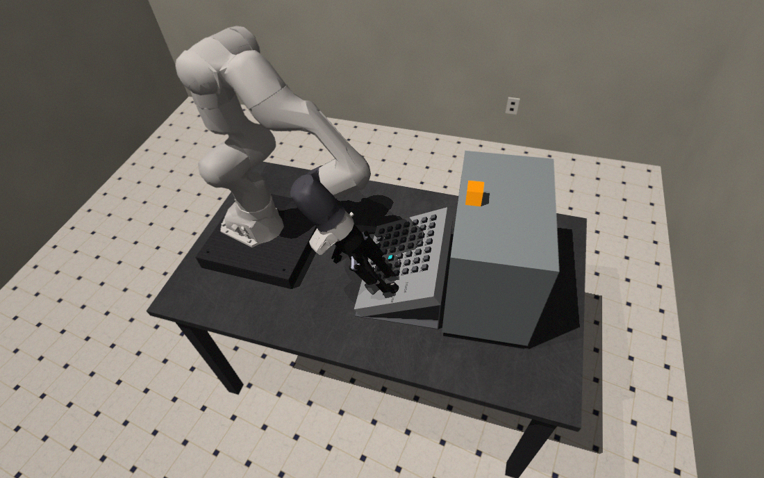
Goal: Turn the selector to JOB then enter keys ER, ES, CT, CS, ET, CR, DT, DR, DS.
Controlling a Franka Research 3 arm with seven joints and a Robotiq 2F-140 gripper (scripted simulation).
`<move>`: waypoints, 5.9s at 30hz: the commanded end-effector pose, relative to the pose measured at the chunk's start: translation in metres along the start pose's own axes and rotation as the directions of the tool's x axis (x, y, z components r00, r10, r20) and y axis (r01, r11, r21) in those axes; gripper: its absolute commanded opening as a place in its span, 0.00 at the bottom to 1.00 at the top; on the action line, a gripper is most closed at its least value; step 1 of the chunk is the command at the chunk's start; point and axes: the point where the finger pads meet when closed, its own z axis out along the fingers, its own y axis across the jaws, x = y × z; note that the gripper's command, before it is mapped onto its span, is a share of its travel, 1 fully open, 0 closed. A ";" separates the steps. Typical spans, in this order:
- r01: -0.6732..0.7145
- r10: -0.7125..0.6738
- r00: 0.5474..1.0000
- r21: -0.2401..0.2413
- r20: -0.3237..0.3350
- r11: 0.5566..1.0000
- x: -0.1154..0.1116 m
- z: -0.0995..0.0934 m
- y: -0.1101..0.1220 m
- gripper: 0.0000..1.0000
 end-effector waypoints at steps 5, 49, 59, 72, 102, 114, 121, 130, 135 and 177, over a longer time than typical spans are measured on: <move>0.007 -0.007 1.000 0.001 0.001 1.000 0.000 0.000 0.000 0.40; 0.007 -0.007 1.000 0.001 0.001 1.000 0.000 0.020 -0.001 0.40; 0.007 -0.007 1.000 0.001 0.001 1.000 0.000 0.023 -0.001 0.40; 0.007 -0.007 1.000 0.001 0.001 1.000 0.000 0.023 -0.001 0.40; 0.007 -0.007 1.000 0.001 0.001 1.000 0.000 0.023 -0.001 0.10; 0.007 -0.007 1.000 0.001 0.001 1.000 0.000 0.023 -0.001 0.10; 0.007 -0.007 1.000 0.001 0.001 1.000 0.000 0.023 -0.001 0.10; 0.007 -0.007 1.000 0.001 0.001 1.000 0.000 0.023 -0.001 0.10; 0.007 -0.007 1.000 0.001 0.001 1.000 0.000 0.023 -0.001 0.10; -0.503 0.503 0.865 0.001 0.001 0.865 0.000 0.023 -0.001 0.10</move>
